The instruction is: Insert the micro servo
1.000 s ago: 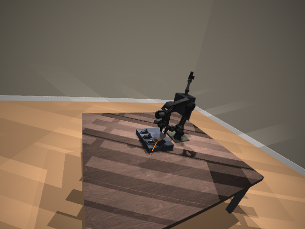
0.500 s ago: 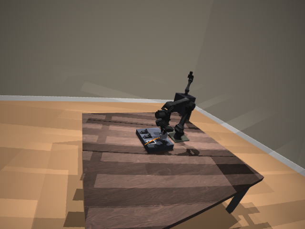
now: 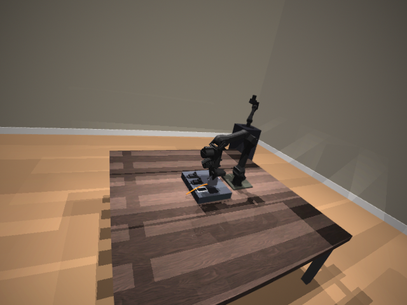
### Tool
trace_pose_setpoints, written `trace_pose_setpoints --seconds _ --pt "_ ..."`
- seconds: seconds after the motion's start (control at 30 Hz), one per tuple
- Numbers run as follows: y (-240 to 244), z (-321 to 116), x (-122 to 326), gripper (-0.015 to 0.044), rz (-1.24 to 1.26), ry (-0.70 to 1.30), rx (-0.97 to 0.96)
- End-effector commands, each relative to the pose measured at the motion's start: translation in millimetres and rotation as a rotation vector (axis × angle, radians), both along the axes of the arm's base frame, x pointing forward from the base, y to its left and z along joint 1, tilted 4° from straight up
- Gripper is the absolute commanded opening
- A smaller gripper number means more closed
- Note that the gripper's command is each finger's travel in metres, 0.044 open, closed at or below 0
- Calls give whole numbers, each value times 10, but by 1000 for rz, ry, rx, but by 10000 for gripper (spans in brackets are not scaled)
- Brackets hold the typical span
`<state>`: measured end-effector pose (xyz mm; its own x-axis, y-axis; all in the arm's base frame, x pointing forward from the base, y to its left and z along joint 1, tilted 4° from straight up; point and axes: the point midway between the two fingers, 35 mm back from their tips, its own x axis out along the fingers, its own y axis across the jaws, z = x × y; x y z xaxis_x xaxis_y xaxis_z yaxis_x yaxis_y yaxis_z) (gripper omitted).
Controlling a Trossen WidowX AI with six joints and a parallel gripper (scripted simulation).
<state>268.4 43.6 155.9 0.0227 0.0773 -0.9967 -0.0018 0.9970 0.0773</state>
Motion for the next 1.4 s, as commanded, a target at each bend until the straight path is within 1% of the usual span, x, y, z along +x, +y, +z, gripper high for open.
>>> trace_pose_setpoints --seconds 0.0,0.5,1.07,1.37 --pt "2 24 164 0 3 -10 3" --pt "3 47 678 0 3 -14 2" --pt "20 -150 688 0 3 -14 3" --pt "20 -152 688 0 3 -14 3"
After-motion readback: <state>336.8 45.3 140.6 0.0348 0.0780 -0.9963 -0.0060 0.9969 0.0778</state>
